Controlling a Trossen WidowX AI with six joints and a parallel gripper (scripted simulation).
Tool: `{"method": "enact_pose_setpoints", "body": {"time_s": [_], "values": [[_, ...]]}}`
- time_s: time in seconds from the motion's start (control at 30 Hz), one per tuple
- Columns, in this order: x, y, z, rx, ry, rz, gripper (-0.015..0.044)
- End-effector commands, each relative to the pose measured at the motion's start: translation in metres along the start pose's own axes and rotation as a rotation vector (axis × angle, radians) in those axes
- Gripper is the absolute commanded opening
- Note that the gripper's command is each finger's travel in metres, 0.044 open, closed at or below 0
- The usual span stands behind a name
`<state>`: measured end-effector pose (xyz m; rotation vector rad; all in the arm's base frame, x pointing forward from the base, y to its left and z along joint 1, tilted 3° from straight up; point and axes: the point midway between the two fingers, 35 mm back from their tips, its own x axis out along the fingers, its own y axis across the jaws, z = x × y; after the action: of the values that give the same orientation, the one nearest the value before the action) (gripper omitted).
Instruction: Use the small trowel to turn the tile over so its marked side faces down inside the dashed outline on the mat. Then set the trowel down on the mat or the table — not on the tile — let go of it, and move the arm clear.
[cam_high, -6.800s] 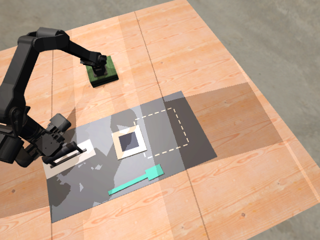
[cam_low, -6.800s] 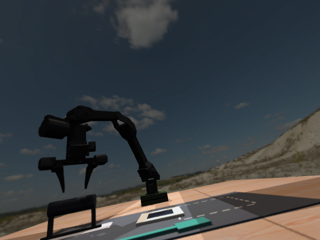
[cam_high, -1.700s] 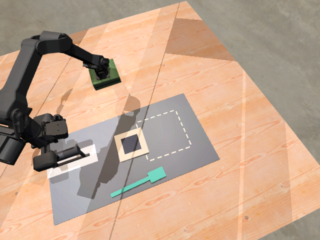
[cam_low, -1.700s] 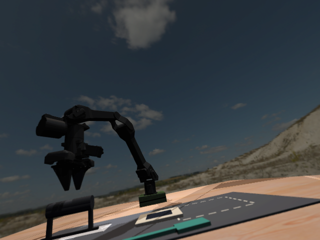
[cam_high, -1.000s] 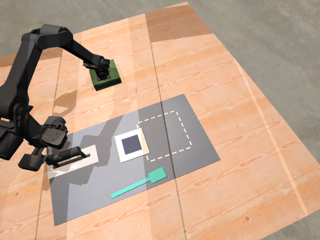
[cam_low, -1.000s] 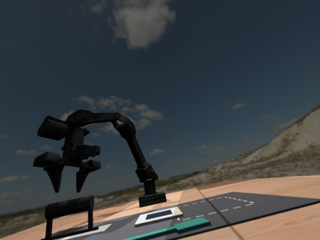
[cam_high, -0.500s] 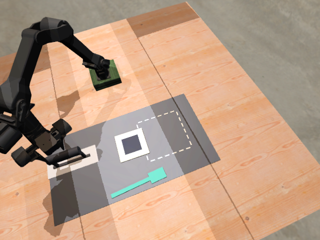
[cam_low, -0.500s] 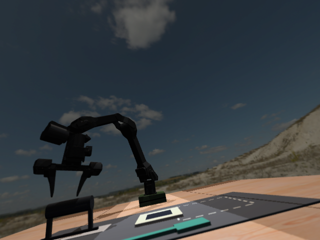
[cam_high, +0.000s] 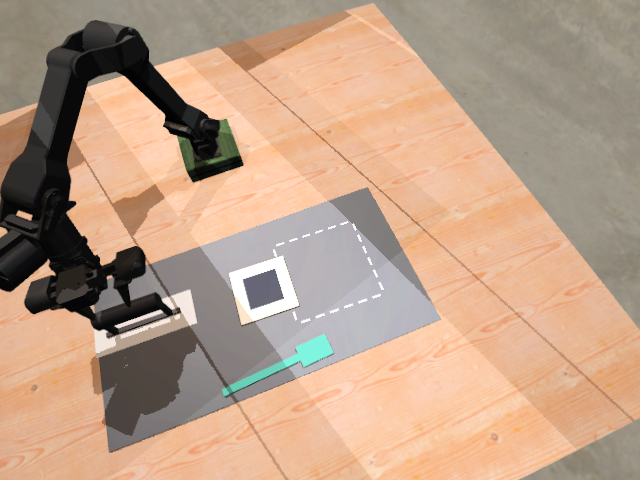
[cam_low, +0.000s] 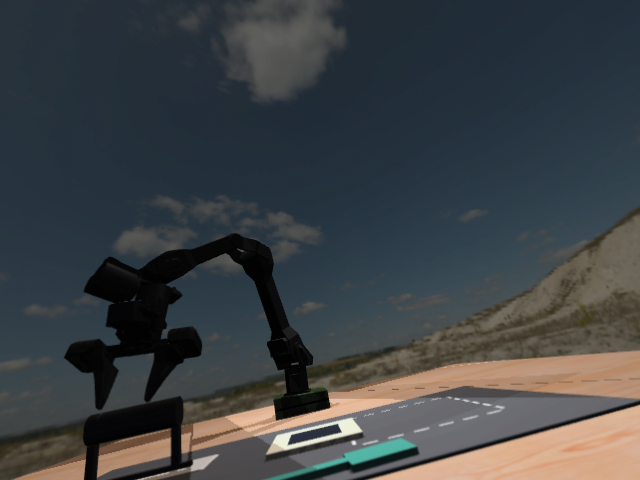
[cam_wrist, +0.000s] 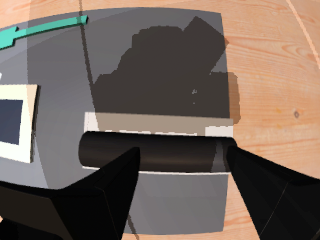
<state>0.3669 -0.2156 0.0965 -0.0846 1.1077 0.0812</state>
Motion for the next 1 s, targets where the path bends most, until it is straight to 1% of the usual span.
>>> {"method": "enact_pose_setpoints", "body": {"time_s": [0.0, 0.33, 0.97], "values": [[0.001, 0.001, -0.003, 0.147, -0.043, 0.002, 0.03], [0.001, 0.006, -0.009, 0.466, -0.138, 0.026, 0.03], [0.003, 0.021, -0.021, 1.073, -0.291, 0.167, 0.03]]}}
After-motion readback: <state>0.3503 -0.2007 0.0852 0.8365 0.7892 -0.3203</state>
